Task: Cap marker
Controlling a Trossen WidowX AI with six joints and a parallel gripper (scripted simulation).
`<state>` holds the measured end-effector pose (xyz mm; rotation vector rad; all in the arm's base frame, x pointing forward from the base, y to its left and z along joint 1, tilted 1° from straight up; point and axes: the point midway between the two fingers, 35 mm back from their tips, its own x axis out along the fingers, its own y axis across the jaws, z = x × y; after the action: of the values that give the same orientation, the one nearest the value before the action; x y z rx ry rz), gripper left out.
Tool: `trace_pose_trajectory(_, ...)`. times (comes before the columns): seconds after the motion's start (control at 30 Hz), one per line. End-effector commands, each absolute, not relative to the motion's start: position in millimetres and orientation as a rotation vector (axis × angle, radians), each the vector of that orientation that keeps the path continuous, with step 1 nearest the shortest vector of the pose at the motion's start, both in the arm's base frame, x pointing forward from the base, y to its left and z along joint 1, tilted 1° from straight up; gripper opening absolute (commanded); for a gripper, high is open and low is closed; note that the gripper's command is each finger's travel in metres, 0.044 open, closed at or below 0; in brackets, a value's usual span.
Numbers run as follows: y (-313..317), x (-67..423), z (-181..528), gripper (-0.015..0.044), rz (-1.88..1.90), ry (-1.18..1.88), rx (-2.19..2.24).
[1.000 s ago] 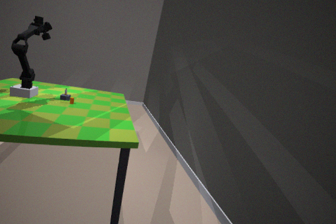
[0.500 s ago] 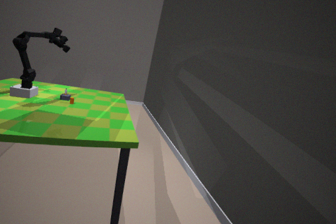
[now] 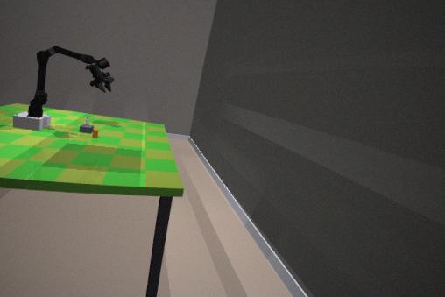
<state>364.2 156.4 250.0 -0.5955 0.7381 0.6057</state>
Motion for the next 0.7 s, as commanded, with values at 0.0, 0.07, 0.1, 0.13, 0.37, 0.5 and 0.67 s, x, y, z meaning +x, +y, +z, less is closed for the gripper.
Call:
trace_pose_trajectory(0.0, 108, 384, 223, 0.0253, 0.586, 0.844, -0.720)
trace_pose_trajectory(0.07, 78, 392, 205, 0.0253, 0.592, 0.917, -0.785)
trace_pose_trajectory(0.1, 62, 394, 196, 0.0253, 0.599, 0.954, -0.813)
trace_pose_trajectory(0.13, 46, 396, 187, 0.0253, 0.609, 0.991, -0.840)
trace_pose_trajectory(0.37, -61, 383, 128, 0.0253, 0.761, 1.235, -0.948)
trace_pose_trajectory(0.5, -107, 364, 102, 0.0253, 0.875, 1.322, -0.952)
trace_pose_trajectory(0.67, -98, 364, 101, 0.0253, 0.882, 1.325, -0.951)
